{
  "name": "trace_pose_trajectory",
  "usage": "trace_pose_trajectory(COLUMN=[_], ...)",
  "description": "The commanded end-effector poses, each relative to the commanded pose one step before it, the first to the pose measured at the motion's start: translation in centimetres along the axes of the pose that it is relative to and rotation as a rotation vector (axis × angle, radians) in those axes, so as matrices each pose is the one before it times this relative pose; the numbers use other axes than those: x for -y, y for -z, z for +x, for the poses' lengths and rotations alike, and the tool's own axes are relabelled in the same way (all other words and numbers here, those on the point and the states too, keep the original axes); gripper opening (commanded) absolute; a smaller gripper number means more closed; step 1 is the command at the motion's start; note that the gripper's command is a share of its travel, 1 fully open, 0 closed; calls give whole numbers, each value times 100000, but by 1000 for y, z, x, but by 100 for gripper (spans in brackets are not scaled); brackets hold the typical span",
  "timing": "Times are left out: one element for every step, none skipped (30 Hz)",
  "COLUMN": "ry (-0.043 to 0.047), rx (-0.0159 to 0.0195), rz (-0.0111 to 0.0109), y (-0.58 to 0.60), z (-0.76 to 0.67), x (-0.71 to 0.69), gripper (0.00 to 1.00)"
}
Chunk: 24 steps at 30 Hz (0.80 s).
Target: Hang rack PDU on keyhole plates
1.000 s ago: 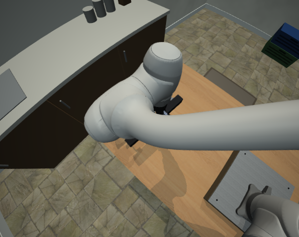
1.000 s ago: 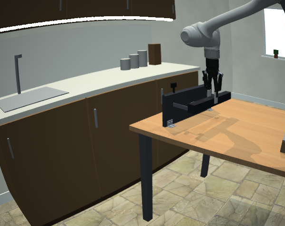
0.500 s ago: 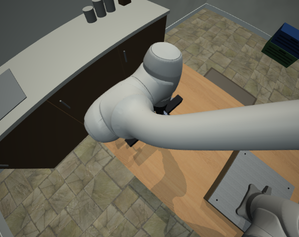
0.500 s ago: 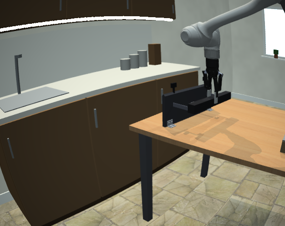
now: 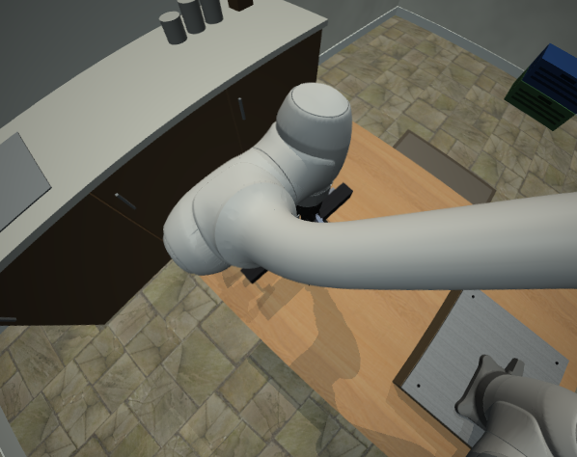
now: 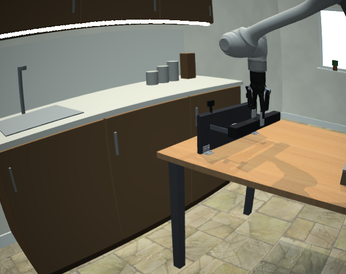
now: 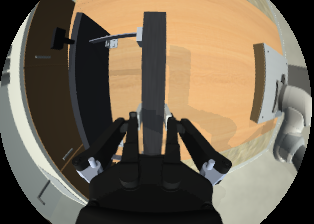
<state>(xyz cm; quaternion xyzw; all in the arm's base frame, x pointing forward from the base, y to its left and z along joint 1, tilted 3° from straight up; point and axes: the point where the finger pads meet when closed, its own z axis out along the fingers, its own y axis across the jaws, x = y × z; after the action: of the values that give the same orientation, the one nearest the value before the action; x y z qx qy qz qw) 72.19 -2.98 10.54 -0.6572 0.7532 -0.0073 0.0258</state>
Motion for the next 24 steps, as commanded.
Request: trace_pose_trajectory(ry=[2,0,0,0,0,0,0,0,0,0,0,0,0,0,0,0,0,0,0,0,0,0,0,0], rx=[20,0,0,0,0,0,0,0,0,0,0,0,0,0,0,0,0,0,0,0,0,0,0,0], rz=[14,0,0,0,0,0,0,0,0,0,0,0,0,0,0,0,0,0,0,0,0,0,0,0], y=[-118,-52,-55,-57,-59,-60,-61,-62,-62,-62,-61,-60,-58,0,0,-56,-54,-51,-48,-45,-41,-37,-33,-29], z=[-2,0,0,0,0,0,0,0,0,0,0,0,0,0,0,0,0,0,0,0,0,0,0,0], x=[-1,0,0,0,0,0,0,0,0,0,0,0,0,0,0,0,0,0,0,0,0,0,0,0], gripper=[0,0,0,0,0,0,0,0,0,0,0,0,0,0,0,0,0,0,0,0,0,0,0,0])
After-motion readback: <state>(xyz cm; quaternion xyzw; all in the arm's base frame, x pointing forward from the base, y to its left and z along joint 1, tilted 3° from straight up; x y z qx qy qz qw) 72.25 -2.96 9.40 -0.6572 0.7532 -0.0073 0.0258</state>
